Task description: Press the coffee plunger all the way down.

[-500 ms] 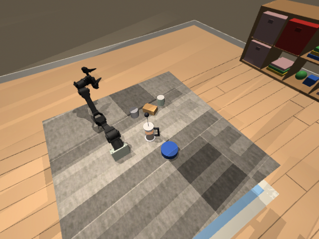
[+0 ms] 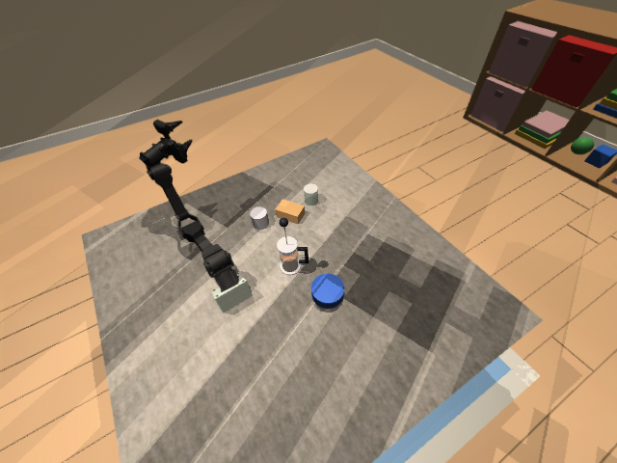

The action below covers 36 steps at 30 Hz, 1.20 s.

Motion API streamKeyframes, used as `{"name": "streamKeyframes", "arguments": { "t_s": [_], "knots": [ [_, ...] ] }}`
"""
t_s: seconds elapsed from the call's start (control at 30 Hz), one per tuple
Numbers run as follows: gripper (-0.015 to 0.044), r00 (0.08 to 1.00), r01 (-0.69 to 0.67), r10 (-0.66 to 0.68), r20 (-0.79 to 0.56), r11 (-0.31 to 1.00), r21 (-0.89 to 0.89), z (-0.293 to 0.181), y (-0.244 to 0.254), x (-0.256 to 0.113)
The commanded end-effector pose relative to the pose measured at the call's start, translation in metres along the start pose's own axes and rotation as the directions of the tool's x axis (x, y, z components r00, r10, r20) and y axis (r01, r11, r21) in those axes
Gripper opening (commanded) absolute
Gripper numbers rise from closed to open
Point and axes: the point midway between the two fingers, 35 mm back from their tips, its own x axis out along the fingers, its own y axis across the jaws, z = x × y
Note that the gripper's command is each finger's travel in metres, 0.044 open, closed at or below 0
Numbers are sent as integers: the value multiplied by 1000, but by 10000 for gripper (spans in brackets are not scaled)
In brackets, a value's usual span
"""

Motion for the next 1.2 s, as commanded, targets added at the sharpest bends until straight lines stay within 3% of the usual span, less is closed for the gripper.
{"name": "streamKeyframes", "arguments": {
  "t_s": [0.0, 0.63, 1.17],
  "knots": [
    [440, 999, -34, 37, -21, 990, 137, 9, 33, -3],
    [440, 976, -152, 209, -68, 865, 479, 44, 114, -9],
    [440, 947, -215, 317, -46, 736, 642, 76, 157, -16]
  ]
}}
